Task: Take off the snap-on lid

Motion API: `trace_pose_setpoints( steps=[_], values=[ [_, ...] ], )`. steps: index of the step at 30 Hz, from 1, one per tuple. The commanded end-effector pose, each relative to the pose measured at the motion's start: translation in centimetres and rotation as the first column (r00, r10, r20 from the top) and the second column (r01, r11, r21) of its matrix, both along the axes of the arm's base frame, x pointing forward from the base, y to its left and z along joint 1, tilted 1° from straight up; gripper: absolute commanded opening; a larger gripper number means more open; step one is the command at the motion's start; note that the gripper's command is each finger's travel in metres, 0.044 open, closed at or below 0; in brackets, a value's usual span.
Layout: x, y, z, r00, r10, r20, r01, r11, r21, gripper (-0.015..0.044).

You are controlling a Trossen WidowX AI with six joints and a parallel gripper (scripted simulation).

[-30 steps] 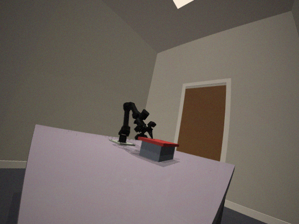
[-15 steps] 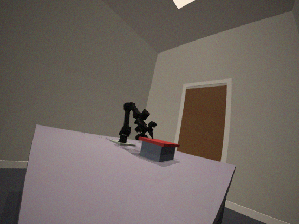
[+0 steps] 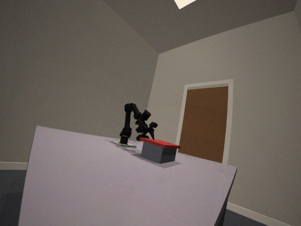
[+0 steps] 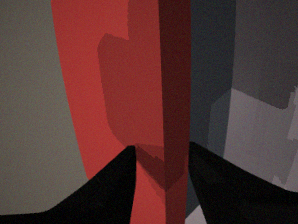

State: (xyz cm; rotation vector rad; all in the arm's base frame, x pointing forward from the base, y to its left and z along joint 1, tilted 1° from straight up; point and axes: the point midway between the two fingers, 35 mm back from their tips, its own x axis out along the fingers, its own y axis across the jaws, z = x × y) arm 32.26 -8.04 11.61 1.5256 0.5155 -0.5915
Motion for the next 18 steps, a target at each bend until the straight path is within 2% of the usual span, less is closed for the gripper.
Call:
trace_pose_setpoints(
  steps=[1,18],
  values=[
    [-0.01,0.0,0.54,1.0,0.001,0.009,-0.001,1.0,-0.003,0.0],
    [-0.03,-0.01,0.89,1.0,0.001,0.009,-0.001,1.0,-0.003,0.0]
  ],
)
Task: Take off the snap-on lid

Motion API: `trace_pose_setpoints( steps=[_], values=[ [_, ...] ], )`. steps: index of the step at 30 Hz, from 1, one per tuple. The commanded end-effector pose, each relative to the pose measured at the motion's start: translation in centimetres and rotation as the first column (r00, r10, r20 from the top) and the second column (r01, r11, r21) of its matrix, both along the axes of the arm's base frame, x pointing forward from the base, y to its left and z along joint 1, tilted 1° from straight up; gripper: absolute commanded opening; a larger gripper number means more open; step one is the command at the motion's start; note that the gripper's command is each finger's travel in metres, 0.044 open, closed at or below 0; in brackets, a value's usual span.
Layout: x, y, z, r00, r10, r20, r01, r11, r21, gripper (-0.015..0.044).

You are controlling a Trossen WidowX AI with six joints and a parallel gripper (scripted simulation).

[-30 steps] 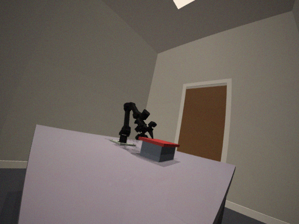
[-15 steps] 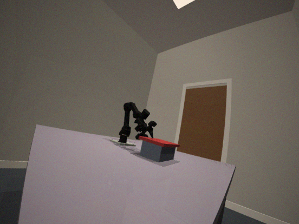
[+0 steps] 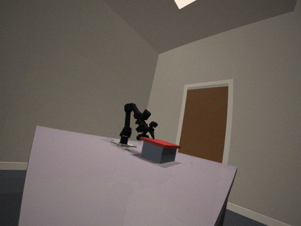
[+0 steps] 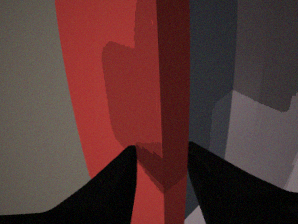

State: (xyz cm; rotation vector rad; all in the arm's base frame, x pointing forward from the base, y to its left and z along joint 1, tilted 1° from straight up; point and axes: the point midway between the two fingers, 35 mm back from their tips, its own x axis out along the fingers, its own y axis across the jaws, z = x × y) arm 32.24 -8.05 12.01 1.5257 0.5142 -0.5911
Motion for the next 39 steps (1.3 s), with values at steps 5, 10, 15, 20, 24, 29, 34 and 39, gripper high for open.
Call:
trace_pose_setpoints(
  steps=[5,10,15,20,24,29,34,39],
  values=[
    [0.0,-0.02,0.59,1.0,0.001,0.008,-0.001,1.0,-0.003,0.0],
    [0.04,-0.02,0.28,1.0,0.0,0.003,0.0,1.0,-0.001,0.0],
    [0.09,-0.02,0.28,1.0,0.0,0.003,0.0,1.0,-0.001,0.0],
    [0.12,-0.02,0.28,1.0,0.0,0.003,0.0,1.0,-0.001,0.0],
    [0.15,-0.02,0.28,1.0,0.0,0.003,0.0,1.0,-0.001,0.0],
    [0.2,-0.02,0.28,1.0,0.0,0.003,0.0,1.0,-0.001,0.0],
    [0.23,-0.03,0.28,1.0,0.0,0.003,0.0,1.0,-0.001,0.0],
    [0.28,-0.03,0.28,1.0,0.0,0.003,0.0,1.0,-0.001,0.0]
  ],
)
